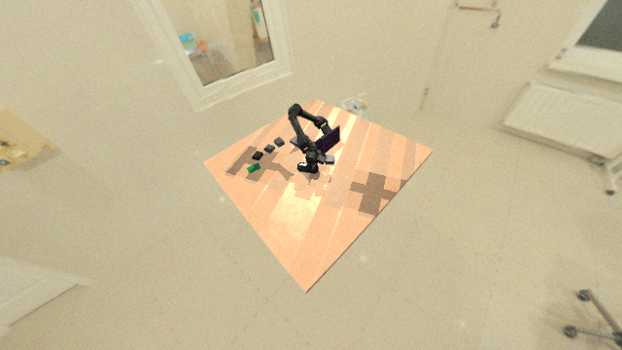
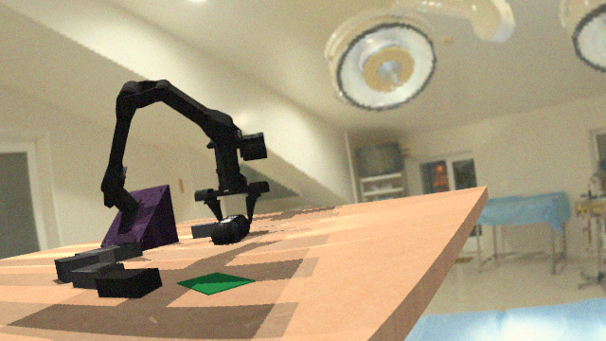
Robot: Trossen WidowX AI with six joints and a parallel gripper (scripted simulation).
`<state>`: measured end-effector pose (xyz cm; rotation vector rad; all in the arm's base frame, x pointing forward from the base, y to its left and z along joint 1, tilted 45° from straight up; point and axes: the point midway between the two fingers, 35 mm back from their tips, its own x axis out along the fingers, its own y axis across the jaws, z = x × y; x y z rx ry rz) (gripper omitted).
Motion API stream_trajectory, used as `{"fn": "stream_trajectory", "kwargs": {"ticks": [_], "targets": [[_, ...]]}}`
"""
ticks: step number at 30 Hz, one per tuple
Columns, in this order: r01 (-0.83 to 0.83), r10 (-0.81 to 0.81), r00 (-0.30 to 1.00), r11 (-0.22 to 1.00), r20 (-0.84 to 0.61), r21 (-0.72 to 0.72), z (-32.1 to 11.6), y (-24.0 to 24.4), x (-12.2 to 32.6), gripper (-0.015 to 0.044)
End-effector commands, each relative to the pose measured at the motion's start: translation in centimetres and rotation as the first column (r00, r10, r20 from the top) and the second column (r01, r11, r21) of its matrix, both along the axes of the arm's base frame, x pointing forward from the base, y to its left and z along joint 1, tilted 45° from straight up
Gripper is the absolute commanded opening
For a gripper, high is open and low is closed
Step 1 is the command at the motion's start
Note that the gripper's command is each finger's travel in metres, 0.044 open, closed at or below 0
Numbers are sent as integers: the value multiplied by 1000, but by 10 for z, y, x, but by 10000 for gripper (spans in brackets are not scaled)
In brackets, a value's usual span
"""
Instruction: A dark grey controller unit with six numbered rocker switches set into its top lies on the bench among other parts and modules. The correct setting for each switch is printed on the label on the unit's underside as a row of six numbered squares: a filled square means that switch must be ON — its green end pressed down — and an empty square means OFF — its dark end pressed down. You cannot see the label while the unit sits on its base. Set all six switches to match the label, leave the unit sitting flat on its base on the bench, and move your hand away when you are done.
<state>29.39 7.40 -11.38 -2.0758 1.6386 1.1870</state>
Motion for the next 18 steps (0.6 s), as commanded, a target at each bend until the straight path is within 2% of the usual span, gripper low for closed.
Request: {"fn": "stream_trajectory", "kwargs": {"ticks": [1,18], "targets": [[0,0,1000,1000,16,9,8,5,3,336],[0,0,1000,1000,16,9,18,10,5,336]]}}
